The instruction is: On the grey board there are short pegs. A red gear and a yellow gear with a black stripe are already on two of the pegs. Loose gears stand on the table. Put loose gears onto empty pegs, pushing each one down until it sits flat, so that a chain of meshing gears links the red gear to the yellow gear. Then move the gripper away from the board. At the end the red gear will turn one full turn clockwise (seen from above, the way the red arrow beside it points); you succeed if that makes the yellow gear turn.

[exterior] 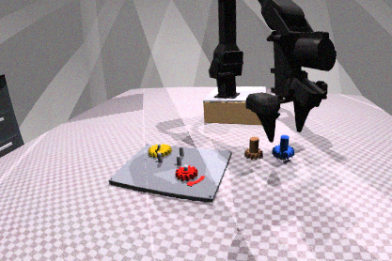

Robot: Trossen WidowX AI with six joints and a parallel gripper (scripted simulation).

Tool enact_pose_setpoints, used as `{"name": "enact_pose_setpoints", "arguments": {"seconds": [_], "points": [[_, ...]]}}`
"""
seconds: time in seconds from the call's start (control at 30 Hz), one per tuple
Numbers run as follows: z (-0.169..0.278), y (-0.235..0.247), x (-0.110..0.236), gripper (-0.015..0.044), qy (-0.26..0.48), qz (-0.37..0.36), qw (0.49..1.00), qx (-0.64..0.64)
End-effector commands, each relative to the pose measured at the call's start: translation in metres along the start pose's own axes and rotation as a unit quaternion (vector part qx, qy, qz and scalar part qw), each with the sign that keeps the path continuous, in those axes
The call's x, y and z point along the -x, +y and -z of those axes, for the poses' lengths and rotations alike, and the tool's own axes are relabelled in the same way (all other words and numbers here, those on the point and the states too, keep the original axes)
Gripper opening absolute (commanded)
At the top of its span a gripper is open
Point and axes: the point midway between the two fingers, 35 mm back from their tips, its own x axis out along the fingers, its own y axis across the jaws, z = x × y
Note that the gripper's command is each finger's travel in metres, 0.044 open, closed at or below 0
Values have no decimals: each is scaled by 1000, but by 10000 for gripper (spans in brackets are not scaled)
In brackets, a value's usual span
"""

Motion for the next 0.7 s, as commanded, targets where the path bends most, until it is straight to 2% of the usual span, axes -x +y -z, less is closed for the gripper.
{"name": "enact_pose_setpoints", "arguments": {"seconds": [0.0, 0.37, 0.67], "points": [[3, 0, -9, 440, 5, -2, 1000, 2], [3, 0, -14, 440, 6, -2, 1000, 2], [3, 0, -14, 204, 6, -2, 1000, 2]]}}
